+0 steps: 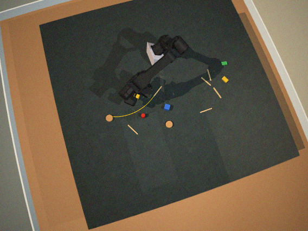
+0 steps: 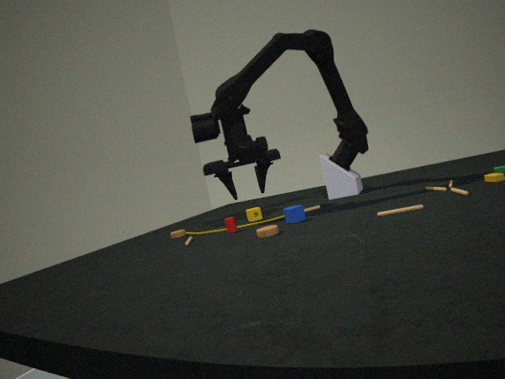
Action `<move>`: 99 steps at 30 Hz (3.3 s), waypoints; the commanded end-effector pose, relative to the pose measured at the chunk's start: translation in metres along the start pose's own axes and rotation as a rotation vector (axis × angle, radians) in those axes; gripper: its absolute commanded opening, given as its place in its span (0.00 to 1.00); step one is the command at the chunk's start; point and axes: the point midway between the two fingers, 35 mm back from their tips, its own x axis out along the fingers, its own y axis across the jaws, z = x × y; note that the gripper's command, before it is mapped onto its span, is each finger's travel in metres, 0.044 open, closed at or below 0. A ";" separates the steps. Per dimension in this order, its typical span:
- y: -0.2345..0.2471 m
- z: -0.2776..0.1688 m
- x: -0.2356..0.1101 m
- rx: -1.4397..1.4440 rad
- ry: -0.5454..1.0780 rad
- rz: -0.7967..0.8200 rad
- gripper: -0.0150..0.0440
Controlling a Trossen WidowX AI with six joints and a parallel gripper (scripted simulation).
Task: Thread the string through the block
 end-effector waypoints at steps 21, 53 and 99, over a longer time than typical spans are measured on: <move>0.000 0.000 0.000 0.000 0.000 0.000 0.30; 0.000 0.000 0.000 0.000 0.000 0.000 0.65; 0.056 0.095 0.001 -1.344 -0.014 -0.005 1.00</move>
